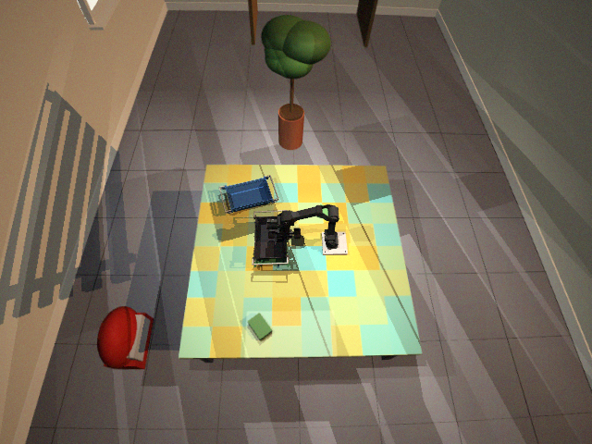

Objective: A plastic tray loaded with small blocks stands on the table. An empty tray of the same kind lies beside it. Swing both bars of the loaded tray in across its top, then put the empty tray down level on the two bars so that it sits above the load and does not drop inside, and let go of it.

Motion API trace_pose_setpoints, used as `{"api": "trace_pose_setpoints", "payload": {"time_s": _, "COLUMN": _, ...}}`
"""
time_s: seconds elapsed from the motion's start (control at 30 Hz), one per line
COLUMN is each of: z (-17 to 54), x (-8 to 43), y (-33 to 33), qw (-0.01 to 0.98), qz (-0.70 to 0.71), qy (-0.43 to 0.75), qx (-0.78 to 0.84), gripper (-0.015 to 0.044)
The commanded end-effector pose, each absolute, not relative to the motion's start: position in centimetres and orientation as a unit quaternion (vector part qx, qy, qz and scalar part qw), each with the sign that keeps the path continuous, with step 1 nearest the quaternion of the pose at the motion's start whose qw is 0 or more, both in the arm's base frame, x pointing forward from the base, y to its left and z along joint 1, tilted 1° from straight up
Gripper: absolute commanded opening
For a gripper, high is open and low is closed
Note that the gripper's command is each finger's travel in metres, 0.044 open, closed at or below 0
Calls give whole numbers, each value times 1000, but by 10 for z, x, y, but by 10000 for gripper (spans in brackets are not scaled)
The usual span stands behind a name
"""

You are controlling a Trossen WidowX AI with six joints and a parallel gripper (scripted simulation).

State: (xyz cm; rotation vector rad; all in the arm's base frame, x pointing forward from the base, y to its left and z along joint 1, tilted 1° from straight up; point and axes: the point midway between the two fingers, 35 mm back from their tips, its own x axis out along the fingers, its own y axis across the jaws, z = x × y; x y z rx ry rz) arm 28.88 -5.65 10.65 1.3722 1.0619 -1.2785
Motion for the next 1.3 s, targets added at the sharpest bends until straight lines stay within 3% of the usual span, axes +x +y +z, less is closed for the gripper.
{"api": "trace_pose_setpoints", "payload": {"time_s": 0.0, "z": 99, "x": 282, "y": -55, "qw": 465, "qz": -531, "qy": 446, "qx": 551, "gripper": 0}}
{"api": "trace_pose_setpoints", "payload": {"time_s": 0.3, "z": 99, "x": 282, "y": -55, "qw": 465, "qz": -531, "qy": 446, "qx": 551, "gripper": 0}}
{"api": "trace_pose_setpoints", "payload": {"time_s": 1.27, "z": 99, "x": 282, "y": -55, "qw": 465, "qz": -531, "qy": 446, "qx": 551, "gripper": 425}}
